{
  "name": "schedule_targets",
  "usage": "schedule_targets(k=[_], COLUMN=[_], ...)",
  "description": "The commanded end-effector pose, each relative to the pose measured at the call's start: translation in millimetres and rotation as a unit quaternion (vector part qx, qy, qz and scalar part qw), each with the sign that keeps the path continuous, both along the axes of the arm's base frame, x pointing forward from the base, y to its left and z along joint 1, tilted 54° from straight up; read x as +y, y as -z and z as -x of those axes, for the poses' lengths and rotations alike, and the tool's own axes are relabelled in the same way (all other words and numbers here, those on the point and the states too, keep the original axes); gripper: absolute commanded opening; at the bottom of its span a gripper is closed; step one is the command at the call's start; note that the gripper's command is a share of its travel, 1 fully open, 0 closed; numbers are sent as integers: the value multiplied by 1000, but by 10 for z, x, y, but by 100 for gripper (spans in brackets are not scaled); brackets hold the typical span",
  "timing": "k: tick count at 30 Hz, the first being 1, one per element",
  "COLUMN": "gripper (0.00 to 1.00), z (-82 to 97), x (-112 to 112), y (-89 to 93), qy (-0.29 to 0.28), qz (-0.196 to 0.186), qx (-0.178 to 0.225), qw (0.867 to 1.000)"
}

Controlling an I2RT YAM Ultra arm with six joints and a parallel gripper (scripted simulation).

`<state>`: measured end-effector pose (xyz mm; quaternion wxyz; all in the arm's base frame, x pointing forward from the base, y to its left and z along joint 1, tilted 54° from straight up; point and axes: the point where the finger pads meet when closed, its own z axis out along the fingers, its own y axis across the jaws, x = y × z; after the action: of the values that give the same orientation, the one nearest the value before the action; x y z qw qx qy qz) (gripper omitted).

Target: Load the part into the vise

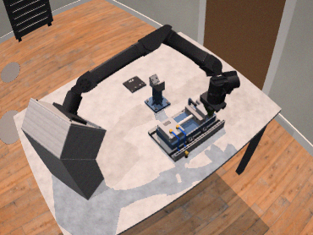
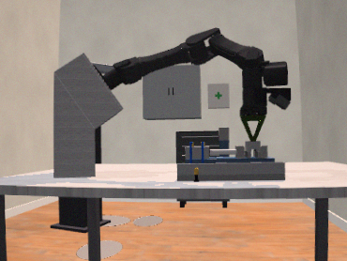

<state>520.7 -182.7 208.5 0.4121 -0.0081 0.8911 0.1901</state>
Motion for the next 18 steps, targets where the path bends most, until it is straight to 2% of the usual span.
schedule_targets(k=[1,12,18], gripper=[0,0,0], z=[20,4,6], x=[-111,-122,-121], y=[-191,-148,-231], qy=[11,12,12], qz=[9,6,12], qx=[-14,-9,-19], qw=[1000,1000,1000])
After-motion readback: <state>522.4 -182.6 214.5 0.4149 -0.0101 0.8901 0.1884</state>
